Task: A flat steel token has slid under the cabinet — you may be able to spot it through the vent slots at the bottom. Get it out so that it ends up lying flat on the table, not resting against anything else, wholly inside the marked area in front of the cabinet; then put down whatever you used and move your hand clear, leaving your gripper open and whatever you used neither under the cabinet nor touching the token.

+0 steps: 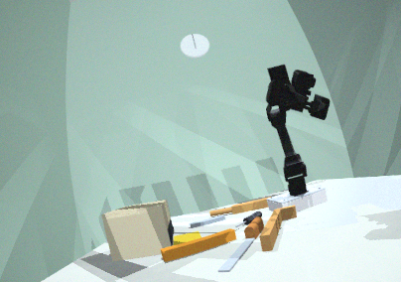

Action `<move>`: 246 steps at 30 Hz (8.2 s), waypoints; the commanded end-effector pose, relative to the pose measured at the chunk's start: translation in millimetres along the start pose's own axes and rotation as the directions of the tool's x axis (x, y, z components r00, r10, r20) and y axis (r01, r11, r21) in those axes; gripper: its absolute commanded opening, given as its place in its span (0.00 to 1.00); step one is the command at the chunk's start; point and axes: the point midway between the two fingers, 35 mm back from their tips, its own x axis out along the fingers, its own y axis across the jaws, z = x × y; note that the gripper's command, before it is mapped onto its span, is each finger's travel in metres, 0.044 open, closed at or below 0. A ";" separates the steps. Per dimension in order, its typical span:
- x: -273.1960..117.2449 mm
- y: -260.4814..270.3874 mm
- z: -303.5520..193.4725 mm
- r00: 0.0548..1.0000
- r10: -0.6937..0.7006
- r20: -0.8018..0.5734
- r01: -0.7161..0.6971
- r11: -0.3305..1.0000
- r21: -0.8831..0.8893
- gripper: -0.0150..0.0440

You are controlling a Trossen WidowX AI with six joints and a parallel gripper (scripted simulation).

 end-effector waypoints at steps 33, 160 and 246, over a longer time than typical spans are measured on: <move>-40.2 -67.5 -250.4 0.579 0.214 -0.787 0.307 0.836 0.454 0.71; -93.9 -49.4 -287.0 0.412 0.375 -0.831 0.406 0.740 0.535 0.25; -104.1 -75.6 -254.4 0.413 0.374 -0.831 0.021 0.908 0.419 0.25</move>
